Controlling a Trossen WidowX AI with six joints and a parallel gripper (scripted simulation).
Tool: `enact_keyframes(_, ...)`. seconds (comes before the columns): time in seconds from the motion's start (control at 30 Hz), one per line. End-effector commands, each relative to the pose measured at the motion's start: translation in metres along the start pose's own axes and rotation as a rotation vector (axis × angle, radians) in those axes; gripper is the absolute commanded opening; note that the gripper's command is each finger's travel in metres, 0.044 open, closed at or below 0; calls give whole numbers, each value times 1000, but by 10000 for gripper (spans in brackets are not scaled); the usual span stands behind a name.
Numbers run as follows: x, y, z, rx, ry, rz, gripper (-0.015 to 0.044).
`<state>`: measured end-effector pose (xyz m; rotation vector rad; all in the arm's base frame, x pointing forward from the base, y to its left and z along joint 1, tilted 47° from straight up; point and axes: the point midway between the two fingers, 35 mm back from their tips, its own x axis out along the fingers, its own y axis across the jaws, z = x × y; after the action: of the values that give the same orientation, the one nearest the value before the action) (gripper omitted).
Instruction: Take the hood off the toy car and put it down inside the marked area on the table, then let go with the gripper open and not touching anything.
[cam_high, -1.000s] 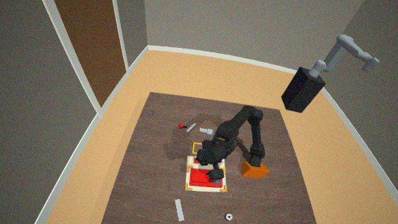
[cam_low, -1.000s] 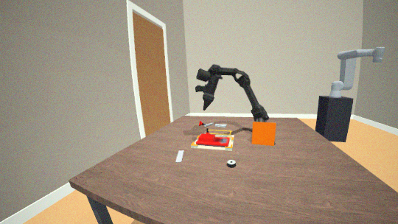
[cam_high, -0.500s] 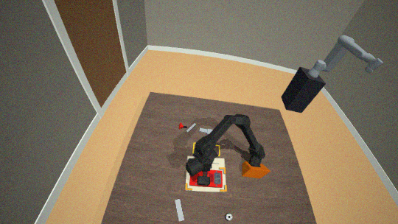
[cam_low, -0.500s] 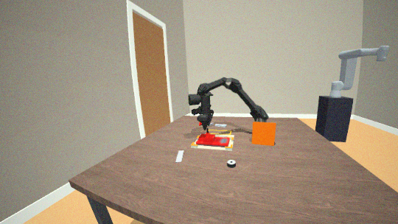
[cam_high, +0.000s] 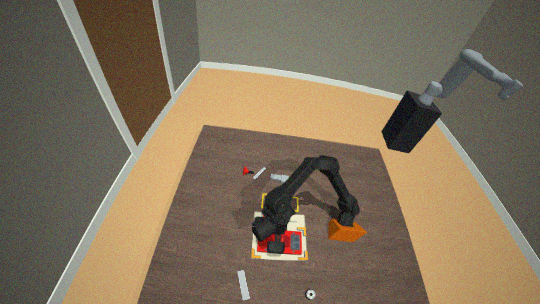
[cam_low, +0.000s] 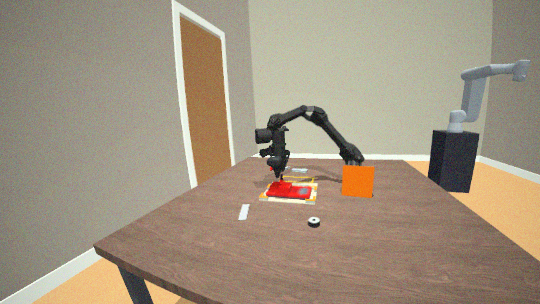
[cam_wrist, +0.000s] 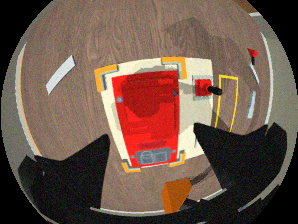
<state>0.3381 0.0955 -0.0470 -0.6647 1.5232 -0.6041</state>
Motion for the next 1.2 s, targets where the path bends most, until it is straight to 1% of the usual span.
enact_keyframes(0.0,3,0,0,1,2,0,440)
enact_keyframes(1.17,24,-1,0,1,2,0,440)
